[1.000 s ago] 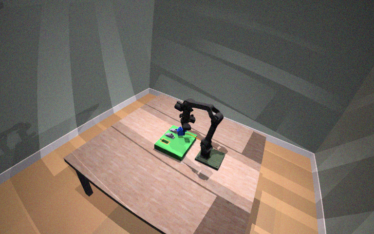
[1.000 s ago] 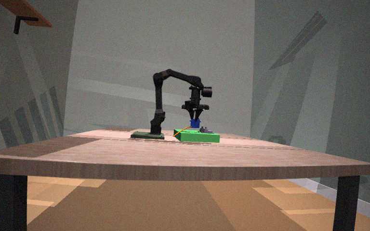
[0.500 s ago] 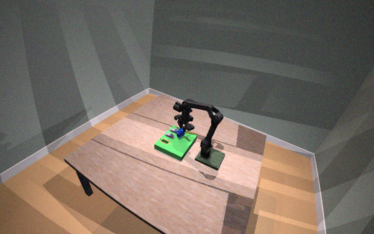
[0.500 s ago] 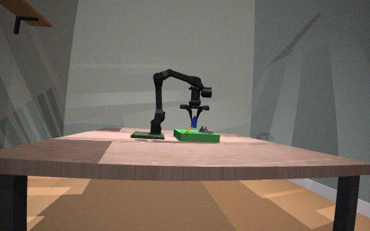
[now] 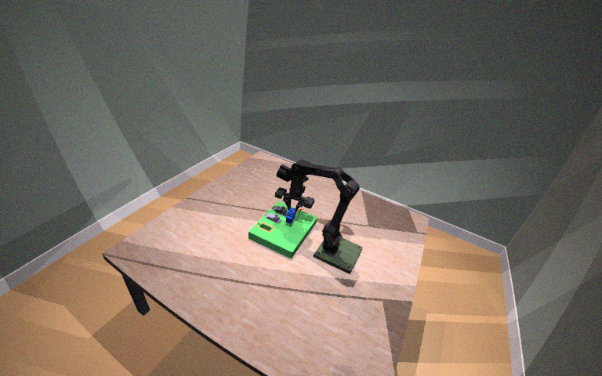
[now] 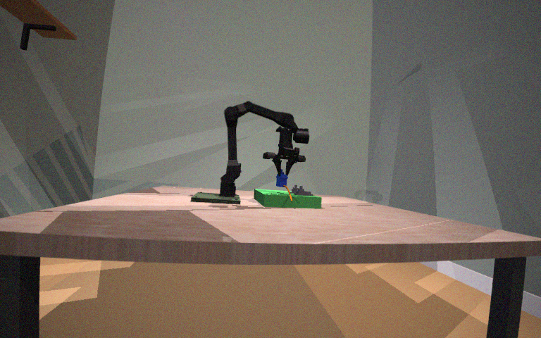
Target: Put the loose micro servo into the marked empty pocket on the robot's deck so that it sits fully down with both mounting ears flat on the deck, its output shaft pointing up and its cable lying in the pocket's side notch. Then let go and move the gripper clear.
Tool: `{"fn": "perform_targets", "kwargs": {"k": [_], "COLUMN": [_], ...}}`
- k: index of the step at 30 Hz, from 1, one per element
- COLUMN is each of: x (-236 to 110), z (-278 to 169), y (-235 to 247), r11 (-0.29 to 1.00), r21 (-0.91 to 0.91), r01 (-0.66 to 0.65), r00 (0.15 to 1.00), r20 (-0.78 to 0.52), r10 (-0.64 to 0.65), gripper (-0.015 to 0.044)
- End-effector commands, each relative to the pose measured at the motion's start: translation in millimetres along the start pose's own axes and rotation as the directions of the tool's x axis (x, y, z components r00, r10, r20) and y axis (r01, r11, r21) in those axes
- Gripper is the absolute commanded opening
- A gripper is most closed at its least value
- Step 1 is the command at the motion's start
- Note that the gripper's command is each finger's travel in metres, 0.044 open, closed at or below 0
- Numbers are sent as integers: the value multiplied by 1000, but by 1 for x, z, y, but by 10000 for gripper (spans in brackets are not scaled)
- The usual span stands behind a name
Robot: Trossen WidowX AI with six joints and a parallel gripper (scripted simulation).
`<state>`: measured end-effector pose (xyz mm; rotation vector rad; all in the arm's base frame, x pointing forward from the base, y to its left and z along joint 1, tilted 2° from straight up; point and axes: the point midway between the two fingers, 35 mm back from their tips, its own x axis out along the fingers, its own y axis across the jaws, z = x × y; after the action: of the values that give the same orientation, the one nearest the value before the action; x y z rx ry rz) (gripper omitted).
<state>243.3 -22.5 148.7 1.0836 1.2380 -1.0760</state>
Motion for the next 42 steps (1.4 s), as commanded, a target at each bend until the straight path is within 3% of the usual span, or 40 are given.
{"fn": "perform_targets", "kwargs": {"k": [1,10,19,31,42], "x": [0,0,0,0,0], "z": [-3,-10,-17,-27,-36], "y": [1,3,4,5,6], "r11": [993,909,737,400,30], "r21": [-117,-417,-676,-917,-1000], "r01": [-3,-3,-3,-3,-2], "r00": [1000,1000,1000,1000,1000], "r20": [0,0,-1,-2,-2], "r10": [3,3,3,3,3], "gripper": [0,0,0,0,0]}}
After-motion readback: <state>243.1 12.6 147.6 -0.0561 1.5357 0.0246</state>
